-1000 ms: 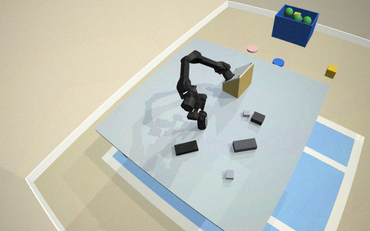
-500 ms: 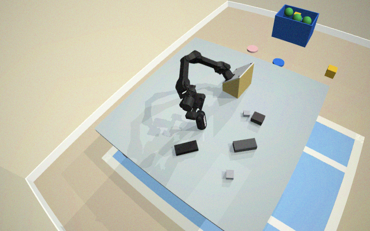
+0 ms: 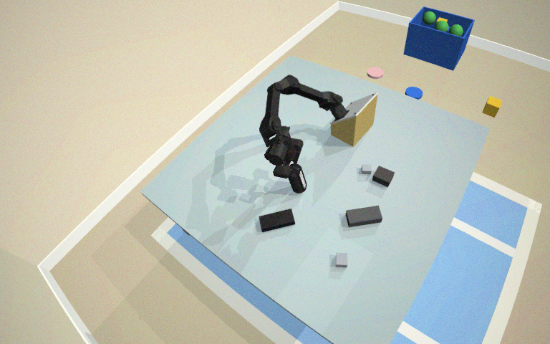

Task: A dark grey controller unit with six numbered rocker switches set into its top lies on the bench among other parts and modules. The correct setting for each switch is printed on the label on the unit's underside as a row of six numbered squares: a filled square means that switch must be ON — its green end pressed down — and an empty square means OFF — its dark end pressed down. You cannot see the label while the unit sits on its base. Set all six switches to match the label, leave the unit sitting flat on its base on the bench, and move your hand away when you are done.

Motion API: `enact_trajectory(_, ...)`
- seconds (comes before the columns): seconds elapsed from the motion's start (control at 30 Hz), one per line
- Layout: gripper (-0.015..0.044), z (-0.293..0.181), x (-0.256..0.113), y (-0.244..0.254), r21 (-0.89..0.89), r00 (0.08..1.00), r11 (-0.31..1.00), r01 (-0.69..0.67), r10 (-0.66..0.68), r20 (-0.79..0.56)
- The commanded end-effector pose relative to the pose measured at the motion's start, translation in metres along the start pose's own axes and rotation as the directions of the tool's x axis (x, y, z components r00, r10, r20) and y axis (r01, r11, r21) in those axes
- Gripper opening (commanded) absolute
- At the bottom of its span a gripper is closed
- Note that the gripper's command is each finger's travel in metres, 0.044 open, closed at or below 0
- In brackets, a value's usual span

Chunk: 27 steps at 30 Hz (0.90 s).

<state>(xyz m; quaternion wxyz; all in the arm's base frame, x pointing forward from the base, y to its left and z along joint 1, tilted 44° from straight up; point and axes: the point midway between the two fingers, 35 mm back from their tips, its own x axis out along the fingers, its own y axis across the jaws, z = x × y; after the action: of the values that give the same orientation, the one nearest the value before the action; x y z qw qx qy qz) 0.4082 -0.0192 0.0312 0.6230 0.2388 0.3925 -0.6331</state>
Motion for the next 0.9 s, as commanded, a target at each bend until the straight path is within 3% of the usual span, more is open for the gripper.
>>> enact_trajectory(0.0, 0.0338, 0.009, 0.004, 0.0, 0.005, 1.0, 1.0, 0.006, -0.007, 0.023)
enact_trajectory(0.87, 0.0338, 0.028, 0.007, -0.001, 0.005, 0.996, 1.0, 0.007, -0.007, 0.088)
